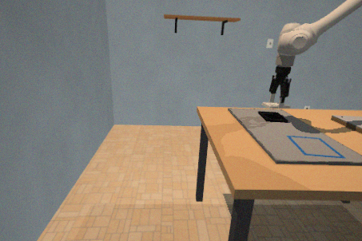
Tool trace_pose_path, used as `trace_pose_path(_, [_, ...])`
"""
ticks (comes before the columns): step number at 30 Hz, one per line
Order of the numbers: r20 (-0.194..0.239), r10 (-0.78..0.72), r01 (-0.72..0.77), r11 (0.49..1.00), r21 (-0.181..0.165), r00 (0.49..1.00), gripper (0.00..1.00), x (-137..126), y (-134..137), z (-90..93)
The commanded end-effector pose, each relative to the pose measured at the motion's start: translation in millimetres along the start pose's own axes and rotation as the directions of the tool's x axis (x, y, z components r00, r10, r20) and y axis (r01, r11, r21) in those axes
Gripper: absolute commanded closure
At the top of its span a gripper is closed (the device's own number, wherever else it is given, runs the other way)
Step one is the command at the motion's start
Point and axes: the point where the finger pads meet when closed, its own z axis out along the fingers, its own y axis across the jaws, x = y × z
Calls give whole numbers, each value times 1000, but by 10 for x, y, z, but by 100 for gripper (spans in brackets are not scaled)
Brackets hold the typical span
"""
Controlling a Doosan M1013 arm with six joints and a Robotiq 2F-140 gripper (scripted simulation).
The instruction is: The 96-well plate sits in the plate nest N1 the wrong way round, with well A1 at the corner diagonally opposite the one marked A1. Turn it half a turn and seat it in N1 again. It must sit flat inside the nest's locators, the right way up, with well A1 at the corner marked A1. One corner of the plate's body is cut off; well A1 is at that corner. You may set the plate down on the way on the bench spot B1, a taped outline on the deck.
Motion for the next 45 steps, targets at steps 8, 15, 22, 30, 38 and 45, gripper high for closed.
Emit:
trace_pose_path(8, [0, 100, -100, 995, 0, 995, 100, -16, 141, -5])
trace_pose_path(15, [0, 263, -263, 965, 0, 965, 100, -16, 141, -5])
trace_pose_path(22, [0, 479, -479, 878, 0, 878, 100, -16, 141, -5])
trace_pose_path(30, [0, 669, -669, 743, 0, 743, 100, -16, 141, -5])
trace_pose_path(38, [0, 823, -823, 568, 0, 568, 100, -16, 141, -5])
trace_pose_path(45, [0, 932, -932, 363, 0, 363, 100, -16, 141, -5])
